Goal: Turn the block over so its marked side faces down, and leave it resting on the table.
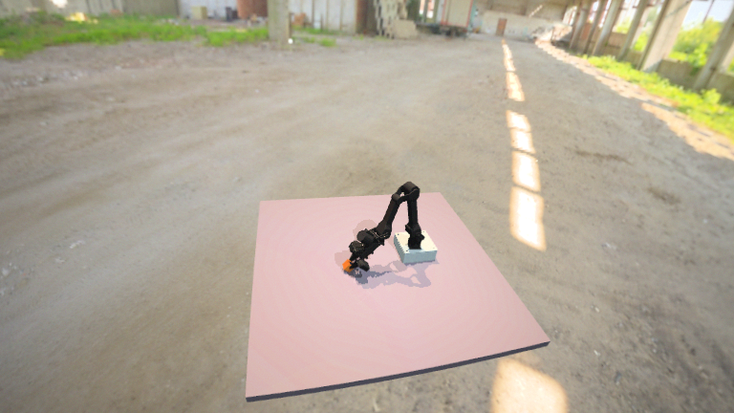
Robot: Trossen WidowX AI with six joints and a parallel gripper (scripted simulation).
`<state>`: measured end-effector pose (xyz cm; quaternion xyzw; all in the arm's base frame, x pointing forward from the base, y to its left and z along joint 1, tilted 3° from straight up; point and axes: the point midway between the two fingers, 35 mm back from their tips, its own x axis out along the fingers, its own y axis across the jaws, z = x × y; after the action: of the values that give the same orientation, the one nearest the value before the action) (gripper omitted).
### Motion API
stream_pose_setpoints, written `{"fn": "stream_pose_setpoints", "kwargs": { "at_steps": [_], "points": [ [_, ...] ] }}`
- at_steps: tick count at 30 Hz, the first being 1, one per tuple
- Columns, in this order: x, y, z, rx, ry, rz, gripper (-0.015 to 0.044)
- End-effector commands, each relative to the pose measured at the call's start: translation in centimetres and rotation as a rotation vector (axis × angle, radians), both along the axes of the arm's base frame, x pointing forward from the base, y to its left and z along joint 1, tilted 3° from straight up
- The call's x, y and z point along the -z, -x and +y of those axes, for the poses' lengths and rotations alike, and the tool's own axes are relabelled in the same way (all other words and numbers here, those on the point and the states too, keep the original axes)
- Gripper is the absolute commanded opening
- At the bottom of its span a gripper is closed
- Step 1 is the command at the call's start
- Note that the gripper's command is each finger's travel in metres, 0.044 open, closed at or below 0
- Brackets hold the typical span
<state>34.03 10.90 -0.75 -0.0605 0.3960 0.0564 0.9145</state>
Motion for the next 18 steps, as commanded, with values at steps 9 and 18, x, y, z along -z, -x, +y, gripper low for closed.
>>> {"fn": "stream_pose_setpoints", "kwargs": {
  "at_steps": [9,18],
  "points": [
    [1.34,0.31,-0.17,-0.008,-0.023,-0.156,0.0000],
    [1.10,1.06,-0.49,-0.010,-0.049,-0.277,0.0000]
  ]
}}
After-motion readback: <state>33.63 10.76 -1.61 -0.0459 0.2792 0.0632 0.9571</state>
